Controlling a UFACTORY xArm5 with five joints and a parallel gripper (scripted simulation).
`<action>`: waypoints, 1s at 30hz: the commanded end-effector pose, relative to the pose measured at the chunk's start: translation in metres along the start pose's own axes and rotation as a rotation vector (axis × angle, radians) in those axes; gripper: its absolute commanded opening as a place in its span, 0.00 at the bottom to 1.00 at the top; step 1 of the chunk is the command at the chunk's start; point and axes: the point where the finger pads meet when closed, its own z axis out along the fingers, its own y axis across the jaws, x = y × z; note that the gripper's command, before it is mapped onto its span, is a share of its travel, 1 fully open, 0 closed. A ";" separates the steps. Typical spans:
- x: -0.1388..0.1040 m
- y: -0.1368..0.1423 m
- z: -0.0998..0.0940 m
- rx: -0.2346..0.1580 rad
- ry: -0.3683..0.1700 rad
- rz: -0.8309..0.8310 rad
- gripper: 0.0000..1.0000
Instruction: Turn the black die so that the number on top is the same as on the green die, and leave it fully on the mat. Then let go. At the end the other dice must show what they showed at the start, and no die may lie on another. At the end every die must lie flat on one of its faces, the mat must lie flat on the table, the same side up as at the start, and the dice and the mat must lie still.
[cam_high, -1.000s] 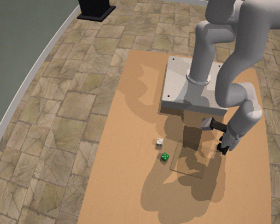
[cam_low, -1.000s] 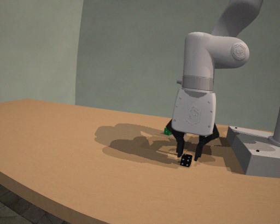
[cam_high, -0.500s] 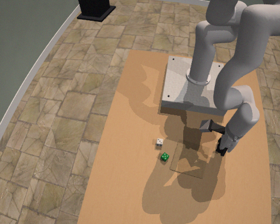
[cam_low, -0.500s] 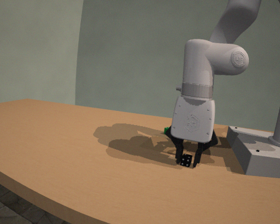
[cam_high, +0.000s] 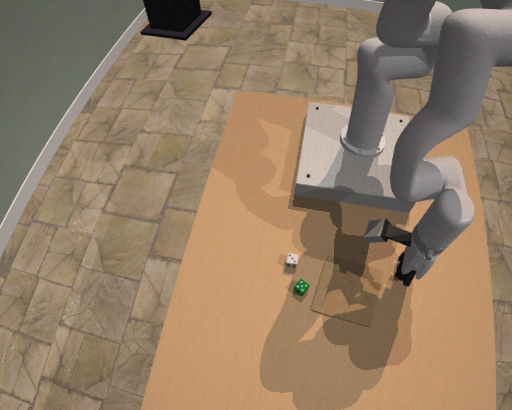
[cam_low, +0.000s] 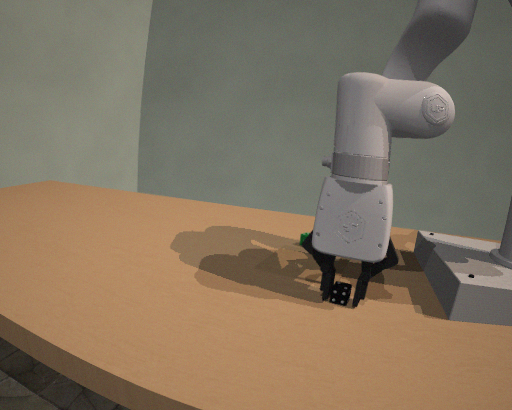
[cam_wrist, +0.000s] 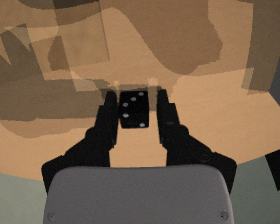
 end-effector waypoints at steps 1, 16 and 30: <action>-0.001 -0.001 -0.001 0.003 -0.002 0.000 0.42; -0.001 -0.001 -0.001 0.003 -0.002 0.000 0.42; -0.001 -0.001 -0.001 0.003 -0.002 0.000 0.21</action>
